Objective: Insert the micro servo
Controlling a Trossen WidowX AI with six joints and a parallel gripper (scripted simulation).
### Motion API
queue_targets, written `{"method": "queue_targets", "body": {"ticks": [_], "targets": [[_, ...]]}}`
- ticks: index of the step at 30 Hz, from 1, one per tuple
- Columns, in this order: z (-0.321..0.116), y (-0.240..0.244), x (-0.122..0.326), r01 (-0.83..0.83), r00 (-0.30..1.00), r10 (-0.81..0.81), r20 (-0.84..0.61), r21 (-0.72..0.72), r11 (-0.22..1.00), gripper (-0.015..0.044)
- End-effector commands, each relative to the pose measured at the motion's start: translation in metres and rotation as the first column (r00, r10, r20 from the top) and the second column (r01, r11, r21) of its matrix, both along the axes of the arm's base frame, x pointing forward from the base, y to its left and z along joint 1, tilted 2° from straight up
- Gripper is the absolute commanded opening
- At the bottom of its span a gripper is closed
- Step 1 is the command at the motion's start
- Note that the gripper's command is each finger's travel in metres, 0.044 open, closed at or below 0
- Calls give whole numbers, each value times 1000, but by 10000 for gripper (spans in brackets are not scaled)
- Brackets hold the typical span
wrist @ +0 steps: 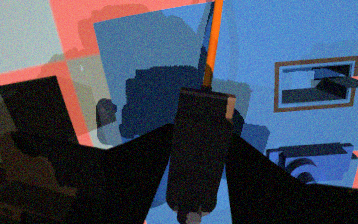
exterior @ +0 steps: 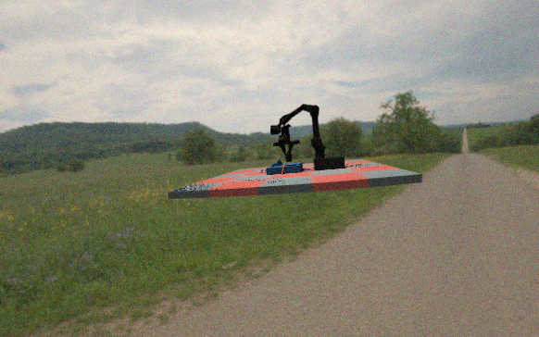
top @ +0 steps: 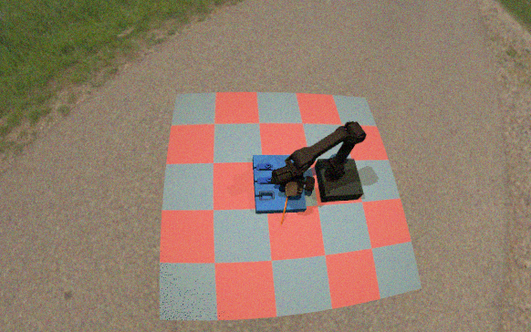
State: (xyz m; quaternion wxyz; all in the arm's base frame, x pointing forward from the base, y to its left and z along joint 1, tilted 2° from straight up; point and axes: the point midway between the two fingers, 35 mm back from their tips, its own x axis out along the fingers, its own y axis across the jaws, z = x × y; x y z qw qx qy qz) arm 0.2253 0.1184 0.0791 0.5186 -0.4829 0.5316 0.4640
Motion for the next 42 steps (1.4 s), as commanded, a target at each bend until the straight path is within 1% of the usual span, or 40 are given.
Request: {"method": "queue_targets", "body": {"ticks": [1,6,12,18,24,34,36,42], "targets": [[1,1,1,158,987,-158,10,6,987,0],[1,1,1,326,945,-326,14,9,945,0],[1,1,1,514,857,-514,18,13,858,0],[1,1,1,680,732,-681,22,18,733,0],[1,1,1,817,576,-817,24,24,576,0],[1,1,1,962,269,-963,25,34,270,0],[1,1,1,968,246,-969,25,35,247,0],[1,1,1,968,246,-969,25,35,247,0]]}}
